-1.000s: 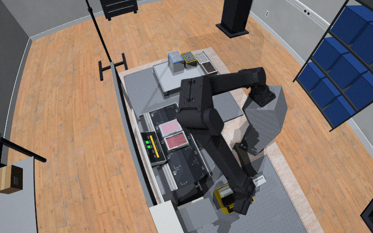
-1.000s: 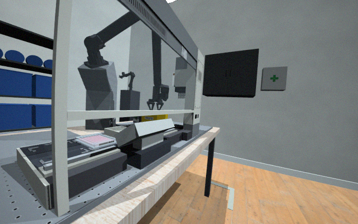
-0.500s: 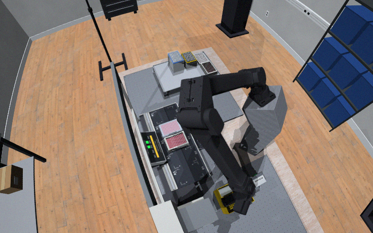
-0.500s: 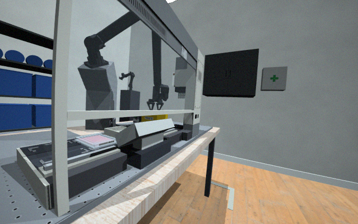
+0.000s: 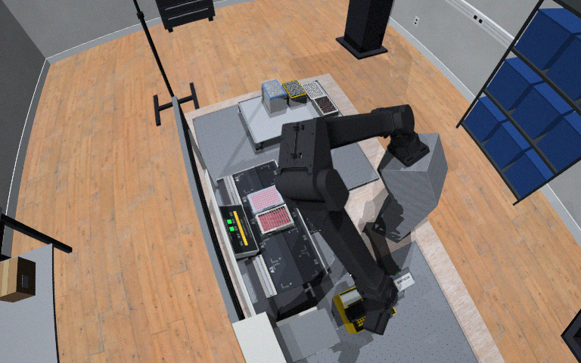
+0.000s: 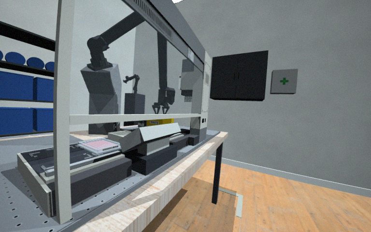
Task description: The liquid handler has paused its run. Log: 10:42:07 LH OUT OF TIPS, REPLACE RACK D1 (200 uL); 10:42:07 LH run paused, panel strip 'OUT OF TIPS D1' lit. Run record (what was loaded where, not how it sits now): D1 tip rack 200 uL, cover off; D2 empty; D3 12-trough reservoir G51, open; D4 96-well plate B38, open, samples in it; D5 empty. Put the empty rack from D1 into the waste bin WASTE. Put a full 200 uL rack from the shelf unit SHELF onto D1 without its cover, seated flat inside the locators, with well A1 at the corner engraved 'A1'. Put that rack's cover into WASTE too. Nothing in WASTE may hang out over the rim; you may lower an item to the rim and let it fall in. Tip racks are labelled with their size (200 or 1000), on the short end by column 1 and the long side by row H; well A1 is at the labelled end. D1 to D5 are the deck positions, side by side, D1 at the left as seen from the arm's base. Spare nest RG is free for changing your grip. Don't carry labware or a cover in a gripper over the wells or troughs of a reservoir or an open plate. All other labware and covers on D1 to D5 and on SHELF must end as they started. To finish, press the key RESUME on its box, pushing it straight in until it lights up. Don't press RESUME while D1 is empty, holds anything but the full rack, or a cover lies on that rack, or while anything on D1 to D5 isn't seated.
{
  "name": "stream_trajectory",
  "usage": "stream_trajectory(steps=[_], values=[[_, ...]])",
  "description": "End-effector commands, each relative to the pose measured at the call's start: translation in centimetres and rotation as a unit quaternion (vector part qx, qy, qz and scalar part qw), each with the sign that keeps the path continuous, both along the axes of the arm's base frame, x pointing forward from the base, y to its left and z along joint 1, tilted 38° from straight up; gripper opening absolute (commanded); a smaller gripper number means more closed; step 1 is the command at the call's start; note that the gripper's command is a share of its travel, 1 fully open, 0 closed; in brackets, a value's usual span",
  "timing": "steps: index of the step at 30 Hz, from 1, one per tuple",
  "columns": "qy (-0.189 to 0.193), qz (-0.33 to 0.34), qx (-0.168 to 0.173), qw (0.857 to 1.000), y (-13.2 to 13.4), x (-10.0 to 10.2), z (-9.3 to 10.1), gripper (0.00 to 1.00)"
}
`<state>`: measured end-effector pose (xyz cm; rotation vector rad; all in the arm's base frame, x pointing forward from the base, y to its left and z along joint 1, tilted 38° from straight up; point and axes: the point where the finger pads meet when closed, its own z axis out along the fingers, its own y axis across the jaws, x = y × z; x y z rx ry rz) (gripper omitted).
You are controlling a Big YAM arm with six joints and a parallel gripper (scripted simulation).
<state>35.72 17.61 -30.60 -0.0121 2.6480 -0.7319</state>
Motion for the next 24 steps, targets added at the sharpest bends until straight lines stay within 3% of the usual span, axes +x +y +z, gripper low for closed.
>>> stream_trajectory(steps=[1,8,24], values=[[-0.01,0.004,0.007,1.0,0.8,0.7,0.3,1.0],[-0.015,0.006,0.011,1.0,1.2,1.0,0.7,1.0],[-0.012,0.009,0.011,1.0,2.9,-0.6,3.0,1.0]])
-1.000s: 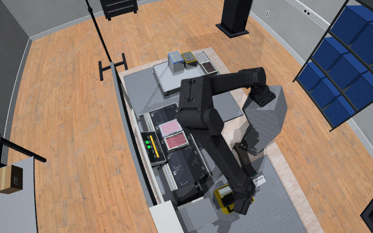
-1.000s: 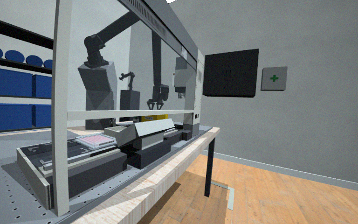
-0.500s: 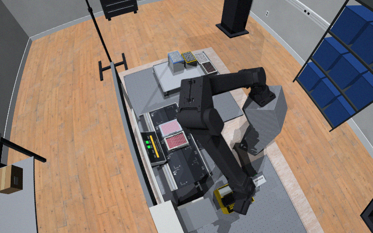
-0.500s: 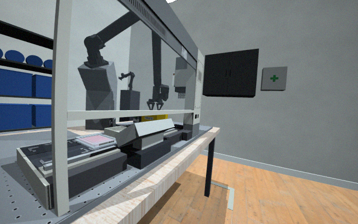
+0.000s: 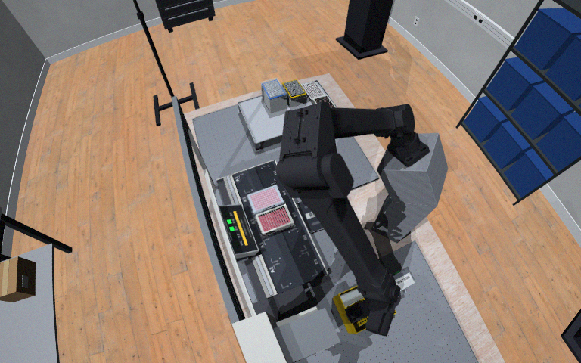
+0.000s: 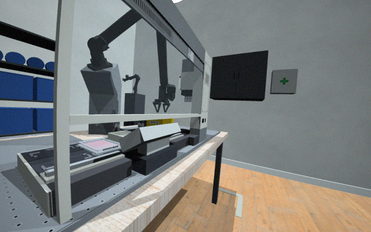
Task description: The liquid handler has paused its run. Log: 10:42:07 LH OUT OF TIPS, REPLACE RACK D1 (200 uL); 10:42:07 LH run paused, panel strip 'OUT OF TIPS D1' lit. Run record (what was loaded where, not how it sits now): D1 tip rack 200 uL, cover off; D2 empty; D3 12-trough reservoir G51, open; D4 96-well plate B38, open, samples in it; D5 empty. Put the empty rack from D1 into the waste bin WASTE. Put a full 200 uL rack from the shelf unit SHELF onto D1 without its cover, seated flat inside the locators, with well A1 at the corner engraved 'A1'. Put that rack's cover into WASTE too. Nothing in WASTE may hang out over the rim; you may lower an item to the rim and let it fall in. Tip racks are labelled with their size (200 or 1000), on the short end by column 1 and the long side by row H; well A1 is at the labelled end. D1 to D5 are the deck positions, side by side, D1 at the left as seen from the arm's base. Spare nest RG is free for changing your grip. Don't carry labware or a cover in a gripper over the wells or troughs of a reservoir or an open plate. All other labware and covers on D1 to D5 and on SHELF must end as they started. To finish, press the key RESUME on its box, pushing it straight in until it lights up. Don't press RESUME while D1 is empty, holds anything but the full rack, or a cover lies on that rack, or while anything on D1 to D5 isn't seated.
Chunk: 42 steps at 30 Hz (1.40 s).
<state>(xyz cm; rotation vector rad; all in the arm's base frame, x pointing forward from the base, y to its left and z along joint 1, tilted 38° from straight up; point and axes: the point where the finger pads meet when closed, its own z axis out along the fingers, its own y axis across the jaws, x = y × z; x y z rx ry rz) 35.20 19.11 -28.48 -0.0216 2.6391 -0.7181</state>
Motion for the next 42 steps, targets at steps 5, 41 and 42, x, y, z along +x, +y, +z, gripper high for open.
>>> stream_trajectory(steps=[5,41,42], values=[[-0.007,0.003,0.007,1.0,1.6,-0.5,1.4,1.0],[-0.01,0.003,0.012,1.0,4.7,-2.2,5.7,1.0],[-0.011,0.003,0.012,1.0,4.8,-2.2,5.8,1.0]])
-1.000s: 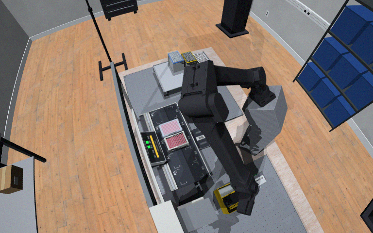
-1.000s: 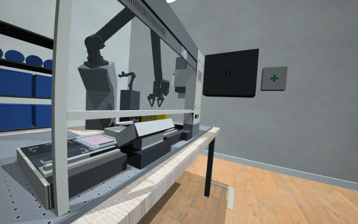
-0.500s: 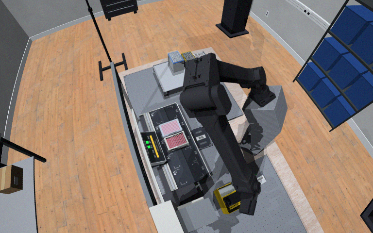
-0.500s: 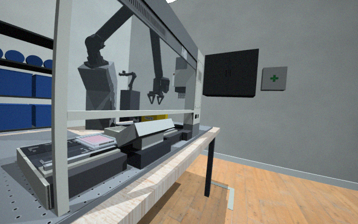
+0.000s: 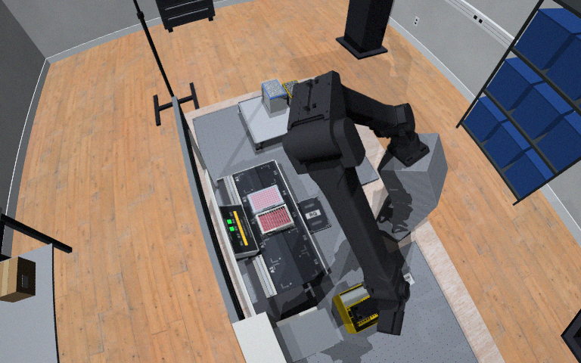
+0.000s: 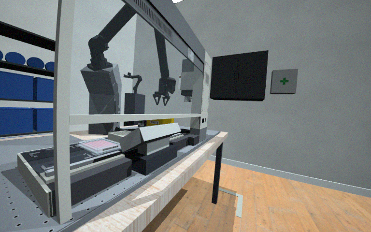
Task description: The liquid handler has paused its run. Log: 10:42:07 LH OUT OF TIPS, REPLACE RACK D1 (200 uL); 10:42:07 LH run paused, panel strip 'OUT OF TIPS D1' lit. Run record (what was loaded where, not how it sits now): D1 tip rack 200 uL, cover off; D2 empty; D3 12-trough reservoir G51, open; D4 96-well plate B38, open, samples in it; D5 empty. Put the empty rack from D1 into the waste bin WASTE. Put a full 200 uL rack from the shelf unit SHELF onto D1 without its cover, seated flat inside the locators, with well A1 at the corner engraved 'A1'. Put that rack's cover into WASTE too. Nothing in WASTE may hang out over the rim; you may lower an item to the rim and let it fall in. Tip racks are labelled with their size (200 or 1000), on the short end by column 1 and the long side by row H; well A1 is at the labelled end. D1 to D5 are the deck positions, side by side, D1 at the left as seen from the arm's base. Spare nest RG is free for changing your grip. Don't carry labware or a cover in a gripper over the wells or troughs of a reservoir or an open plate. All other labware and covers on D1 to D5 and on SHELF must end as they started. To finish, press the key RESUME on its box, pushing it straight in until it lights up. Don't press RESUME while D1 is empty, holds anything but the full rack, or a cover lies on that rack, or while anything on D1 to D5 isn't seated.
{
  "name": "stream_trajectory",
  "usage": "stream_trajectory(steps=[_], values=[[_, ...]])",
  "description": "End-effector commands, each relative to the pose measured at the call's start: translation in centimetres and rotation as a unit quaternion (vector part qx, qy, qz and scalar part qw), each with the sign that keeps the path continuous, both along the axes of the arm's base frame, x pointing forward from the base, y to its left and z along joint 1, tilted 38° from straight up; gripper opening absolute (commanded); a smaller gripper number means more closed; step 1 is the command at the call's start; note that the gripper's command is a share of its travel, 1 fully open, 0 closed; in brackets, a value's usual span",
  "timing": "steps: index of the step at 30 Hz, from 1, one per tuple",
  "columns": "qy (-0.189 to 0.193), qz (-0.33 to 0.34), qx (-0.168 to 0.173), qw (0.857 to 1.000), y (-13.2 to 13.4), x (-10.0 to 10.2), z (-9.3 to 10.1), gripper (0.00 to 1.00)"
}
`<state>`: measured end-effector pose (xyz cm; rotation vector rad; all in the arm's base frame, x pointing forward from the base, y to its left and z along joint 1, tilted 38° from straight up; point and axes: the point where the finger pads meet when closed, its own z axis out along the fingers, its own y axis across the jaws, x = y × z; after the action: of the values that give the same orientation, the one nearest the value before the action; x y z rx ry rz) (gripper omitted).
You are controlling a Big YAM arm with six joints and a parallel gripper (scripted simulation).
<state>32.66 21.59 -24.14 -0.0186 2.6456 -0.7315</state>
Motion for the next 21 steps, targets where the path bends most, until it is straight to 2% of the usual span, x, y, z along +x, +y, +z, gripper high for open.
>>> stream_trajectory(steps=[1,10,11,13,21], values=[[-0.014,0.006,0.015,1.0,2.3,0.1,1.6,1.0],[-0.012,0.006,0.013,1.0,2.6,-0.6,2.5,1.0],[-0.002,0.005,0.001,1.0,1.8,-1.1,1.3,1.0],[-0.012,0.006,0.014,1.0,2.9,-0.7,2.8,1.0],[-0.013,0.006,0.014,1.0,3.6,-1.2,3.9,1.0]])
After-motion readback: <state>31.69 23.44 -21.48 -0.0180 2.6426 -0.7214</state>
